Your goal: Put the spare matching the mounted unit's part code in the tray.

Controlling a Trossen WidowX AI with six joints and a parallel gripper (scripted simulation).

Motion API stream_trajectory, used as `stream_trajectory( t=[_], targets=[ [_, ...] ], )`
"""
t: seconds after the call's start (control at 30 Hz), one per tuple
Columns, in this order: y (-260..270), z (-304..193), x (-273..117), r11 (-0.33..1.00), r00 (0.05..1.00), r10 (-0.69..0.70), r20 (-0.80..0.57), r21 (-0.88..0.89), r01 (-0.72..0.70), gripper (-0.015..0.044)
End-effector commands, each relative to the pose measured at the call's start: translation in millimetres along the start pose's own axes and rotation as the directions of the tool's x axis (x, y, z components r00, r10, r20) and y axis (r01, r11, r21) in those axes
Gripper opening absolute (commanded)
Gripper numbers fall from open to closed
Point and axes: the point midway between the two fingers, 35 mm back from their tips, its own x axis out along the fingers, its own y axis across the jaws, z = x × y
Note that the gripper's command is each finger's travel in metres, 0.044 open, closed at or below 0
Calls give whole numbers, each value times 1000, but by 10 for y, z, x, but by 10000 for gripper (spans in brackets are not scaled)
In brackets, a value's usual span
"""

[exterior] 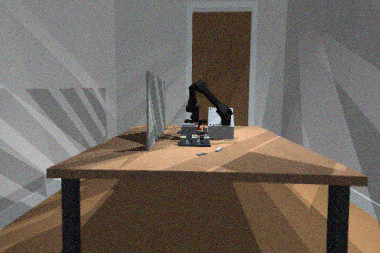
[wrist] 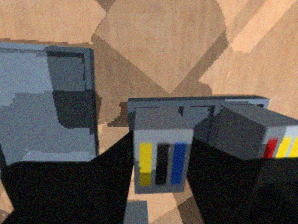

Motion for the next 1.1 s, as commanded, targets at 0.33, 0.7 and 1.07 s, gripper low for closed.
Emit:
stream_trajectory(
  t=[0.33, 0.7, 1.07],
  targets=[
    [4, -2, -1, 1000, 1000, 1, -1, -1, -1, 0],
    [7, 8, -743, 1000, 1000, 4, 0, 4, -4, 0],
    [50, 34, -957, 1000, 1000, 13, 4, 7, -13, 0]
  ],
)
